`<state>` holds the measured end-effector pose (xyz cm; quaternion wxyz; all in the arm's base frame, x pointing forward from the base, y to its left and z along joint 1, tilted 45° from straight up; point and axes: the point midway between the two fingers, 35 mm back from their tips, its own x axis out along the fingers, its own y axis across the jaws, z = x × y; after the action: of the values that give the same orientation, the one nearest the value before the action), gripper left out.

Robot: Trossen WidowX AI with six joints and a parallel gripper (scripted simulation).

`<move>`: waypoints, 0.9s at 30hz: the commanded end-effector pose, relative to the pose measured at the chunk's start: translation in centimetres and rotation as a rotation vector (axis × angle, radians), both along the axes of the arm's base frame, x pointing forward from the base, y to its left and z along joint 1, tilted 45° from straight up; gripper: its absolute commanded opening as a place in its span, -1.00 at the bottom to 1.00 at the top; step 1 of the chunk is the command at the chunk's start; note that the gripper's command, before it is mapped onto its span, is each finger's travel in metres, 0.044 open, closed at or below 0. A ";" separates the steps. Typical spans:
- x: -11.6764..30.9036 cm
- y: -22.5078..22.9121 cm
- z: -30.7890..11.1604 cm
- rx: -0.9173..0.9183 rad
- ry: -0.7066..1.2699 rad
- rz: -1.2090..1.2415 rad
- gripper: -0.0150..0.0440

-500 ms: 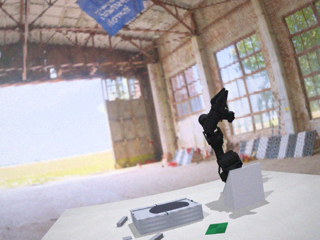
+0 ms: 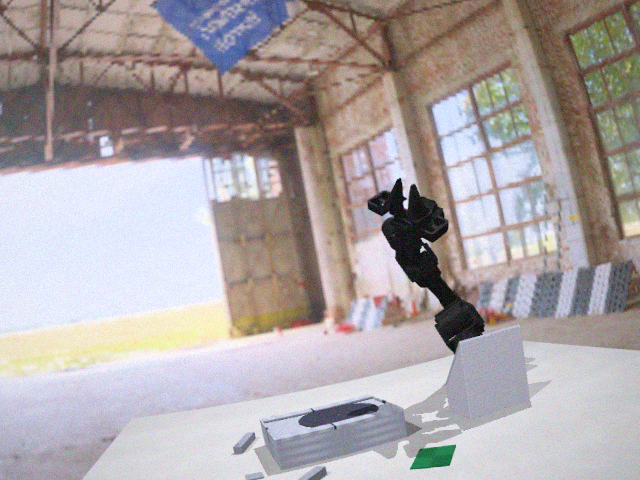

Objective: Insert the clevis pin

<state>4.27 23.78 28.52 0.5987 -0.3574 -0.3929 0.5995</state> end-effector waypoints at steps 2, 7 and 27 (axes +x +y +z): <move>8.7 -1.2 -3.4 -0.105 0.635 -0.448 0.05; 12.8 -3.5 -5.6 -0.066 0.962 -0.717 0.05; 20.4 -20.3 -12.8 0.892 1.848 -1.826 0.05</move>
<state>23.69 10.61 17.50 0.9296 0.1002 0.3400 0.1011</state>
